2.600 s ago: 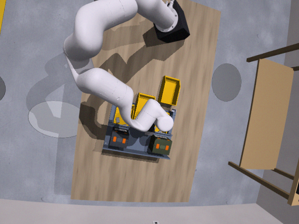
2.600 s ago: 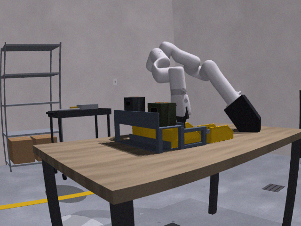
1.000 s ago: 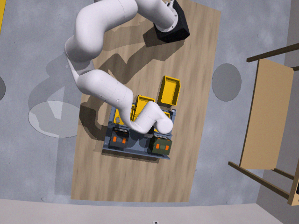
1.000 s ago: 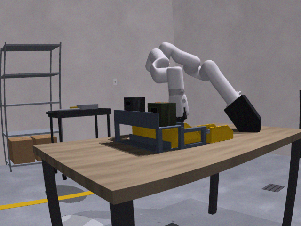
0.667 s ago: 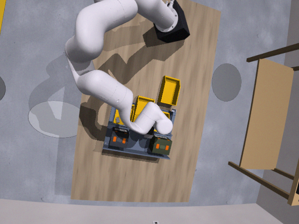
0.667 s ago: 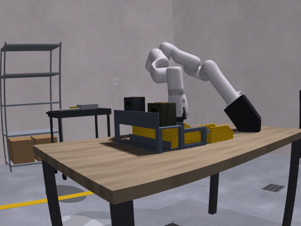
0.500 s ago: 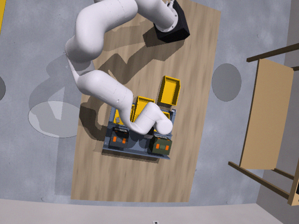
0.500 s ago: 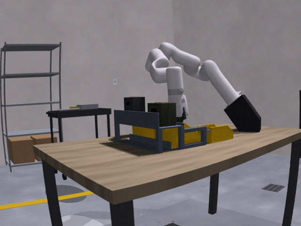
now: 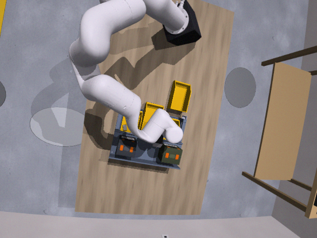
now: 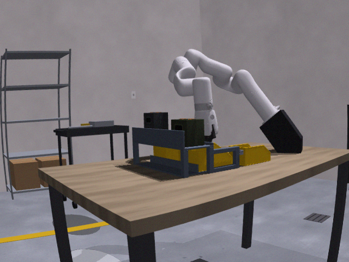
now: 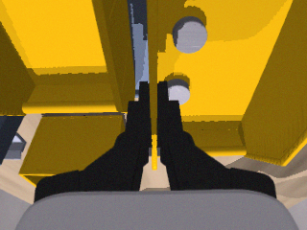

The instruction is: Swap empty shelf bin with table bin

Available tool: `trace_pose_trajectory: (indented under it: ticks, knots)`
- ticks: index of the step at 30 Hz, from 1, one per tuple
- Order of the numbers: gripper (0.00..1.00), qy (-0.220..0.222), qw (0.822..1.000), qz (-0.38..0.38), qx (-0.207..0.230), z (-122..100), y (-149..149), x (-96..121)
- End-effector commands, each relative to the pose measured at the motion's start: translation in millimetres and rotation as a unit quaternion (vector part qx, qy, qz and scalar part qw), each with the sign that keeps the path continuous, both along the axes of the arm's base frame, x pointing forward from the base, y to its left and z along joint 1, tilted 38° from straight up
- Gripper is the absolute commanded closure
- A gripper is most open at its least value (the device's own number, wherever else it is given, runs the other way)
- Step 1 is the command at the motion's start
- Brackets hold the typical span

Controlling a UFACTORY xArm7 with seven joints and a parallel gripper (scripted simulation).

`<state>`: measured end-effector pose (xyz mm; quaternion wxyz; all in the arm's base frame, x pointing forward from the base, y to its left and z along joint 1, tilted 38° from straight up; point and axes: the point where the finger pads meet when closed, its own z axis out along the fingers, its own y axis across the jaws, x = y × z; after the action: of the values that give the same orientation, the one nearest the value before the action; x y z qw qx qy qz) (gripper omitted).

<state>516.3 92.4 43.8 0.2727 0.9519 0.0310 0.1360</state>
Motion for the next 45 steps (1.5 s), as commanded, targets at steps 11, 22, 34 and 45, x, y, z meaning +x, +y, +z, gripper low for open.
trace_pose_trajectory:
  ticks: [11, 22, 34, 45]
  knots:
    - [1.0, -0.006, 1.0, 0.004, 0.001, 0.9, 1.8, 0.6]
    - [1.0, -0.014, 1.0, 0.01, 0.001, -0.5, 1.1, 0.5]
    - [0.9, -0.014, 1.0, 0.01, 0.001, -0.5, 1.1, 0.5]
    - [0.9, -0.014, 1.0, 0.01, 0.001, -0.5, 1.1, 0.5]
